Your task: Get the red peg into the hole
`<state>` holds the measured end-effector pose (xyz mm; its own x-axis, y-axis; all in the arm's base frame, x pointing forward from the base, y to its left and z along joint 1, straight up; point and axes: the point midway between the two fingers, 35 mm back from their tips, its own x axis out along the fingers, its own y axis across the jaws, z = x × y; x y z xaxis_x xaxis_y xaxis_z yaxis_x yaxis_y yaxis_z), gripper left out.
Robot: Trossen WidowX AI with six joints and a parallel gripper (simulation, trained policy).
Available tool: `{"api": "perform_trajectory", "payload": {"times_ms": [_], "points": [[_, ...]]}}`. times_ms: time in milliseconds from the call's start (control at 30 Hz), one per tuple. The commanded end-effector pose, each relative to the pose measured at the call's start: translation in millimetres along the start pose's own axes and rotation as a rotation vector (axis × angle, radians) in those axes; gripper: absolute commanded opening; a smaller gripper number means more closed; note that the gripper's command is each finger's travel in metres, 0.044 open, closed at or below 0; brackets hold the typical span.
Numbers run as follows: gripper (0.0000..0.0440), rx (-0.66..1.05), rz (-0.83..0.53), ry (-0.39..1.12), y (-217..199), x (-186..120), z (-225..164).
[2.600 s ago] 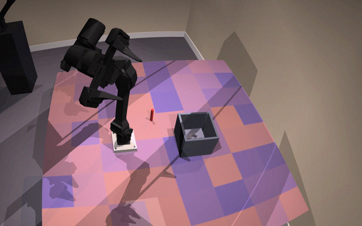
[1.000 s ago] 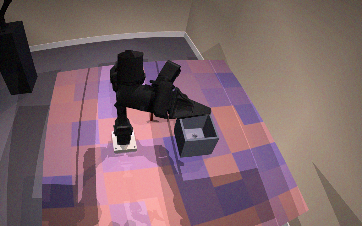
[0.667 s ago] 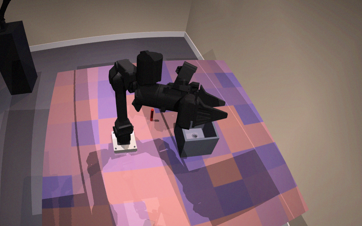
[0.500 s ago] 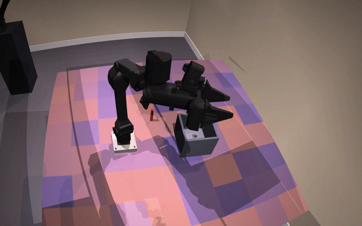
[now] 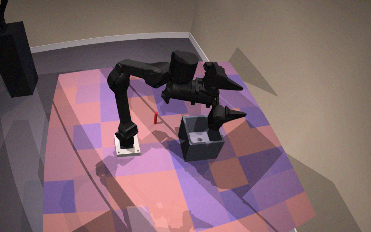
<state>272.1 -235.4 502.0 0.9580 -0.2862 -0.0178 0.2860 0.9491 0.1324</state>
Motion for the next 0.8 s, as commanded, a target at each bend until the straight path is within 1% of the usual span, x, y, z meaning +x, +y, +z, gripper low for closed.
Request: {"api": "perform_trajectory", "payload": {"times_ms": [0, 400, 767], "points": [[0.044, 0.123, 0.026, 0.041, 19.7, 7.1, -12.8], [0.044, 0.445, 0.1, 0.206, 79.8, 21.0, -56.5], [0.044, 0.694, 0.13, 0.409, 135.4, 18.2, -103.6]]}}
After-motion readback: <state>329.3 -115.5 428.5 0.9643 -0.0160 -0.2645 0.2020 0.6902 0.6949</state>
